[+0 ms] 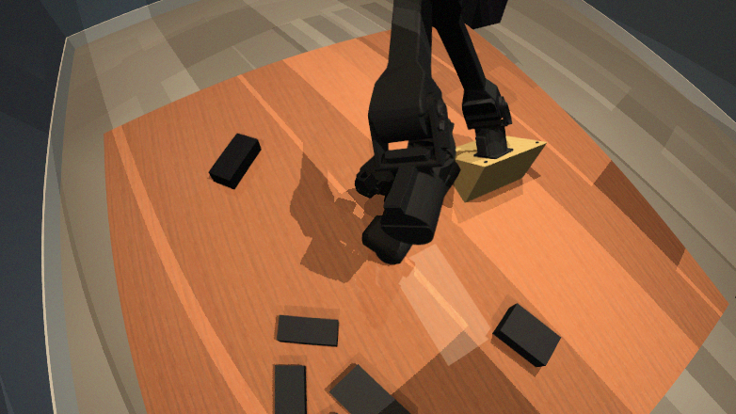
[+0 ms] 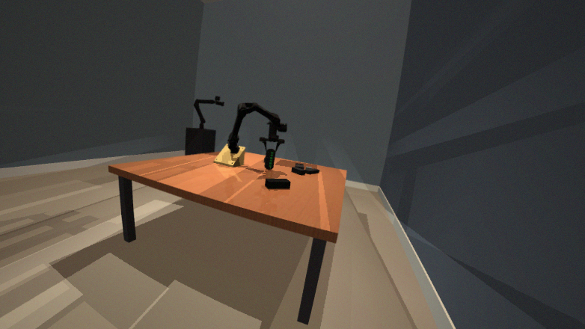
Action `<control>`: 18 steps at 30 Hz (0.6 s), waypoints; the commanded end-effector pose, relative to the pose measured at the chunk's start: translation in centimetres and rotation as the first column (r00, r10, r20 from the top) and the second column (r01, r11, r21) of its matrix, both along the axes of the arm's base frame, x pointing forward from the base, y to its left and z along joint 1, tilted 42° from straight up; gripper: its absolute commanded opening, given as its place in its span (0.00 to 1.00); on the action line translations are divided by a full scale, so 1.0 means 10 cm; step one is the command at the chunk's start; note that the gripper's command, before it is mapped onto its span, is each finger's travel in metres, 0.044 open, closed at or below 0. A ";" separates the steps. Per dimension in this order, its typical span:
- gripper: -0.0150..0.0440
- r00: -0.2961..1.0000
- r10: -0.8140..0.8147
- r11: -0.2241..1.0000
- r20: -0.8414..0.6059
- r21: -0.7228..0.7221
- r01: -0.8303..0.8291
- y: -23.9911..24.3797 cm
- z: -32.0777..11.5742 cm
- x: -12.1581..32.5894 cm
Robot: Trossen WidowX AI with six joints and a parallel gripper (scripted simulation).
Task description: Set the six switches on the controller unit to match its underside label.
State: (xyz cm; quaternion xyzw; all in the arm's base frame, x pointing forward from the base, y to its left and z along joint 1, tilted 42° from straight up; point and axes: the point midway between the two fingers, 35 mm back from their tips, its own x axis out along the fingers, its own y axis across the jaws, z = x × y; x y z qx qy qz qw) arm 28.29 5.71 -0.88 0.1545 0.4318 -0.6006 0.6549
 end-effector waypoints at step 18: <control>0.83 1.000 -0.011 1.000 -0.013 -0.003 0.011 0.07 -0.16 -0.11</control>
